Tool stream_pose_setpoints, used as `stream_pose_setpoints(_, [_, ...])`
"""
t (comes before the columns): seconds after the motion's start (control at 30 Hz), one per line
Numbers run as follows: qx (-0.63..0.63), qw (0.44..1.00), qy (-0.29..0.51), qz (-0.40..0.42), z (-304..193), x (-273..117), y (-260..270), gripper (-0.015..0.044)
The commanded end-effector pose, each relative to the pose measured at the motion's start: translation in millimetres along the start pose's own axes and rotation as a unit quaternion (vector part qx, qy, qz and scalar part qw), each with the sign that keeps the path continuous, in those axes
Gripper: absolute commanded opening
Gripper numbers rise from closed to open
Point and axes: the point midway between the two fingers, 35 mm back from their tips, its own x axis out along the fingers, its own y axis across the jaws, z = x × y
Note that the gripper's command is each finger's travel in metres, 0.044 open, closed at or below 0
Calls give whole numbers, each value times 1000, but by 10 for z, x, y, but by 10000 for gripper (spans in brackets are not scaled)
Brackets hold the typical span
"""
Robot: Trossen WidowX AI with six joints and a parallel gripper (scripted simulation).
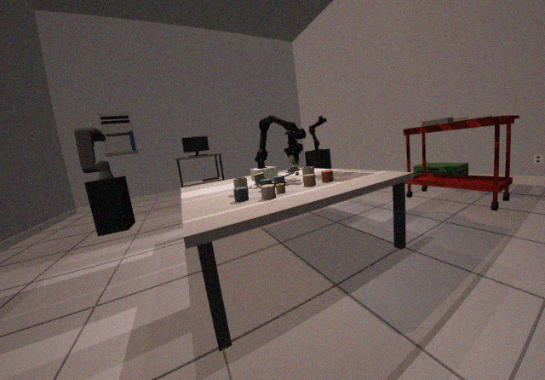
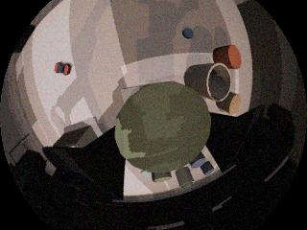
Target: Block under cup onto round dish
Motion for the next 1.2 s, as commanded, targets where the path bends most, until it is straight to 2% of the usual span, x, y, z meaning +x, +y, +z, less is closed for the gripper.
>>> stream_pose_setpoints(0.0, [-2,1000,-6,-6,8,-113,-3,0])
stream_pose_setpoints(0.73, [-2,1000,-6,-6,-20,-393,44,0])
stream_pose_setpoints(1.17, [0,1000,0,-1,-28,-337,45,0])
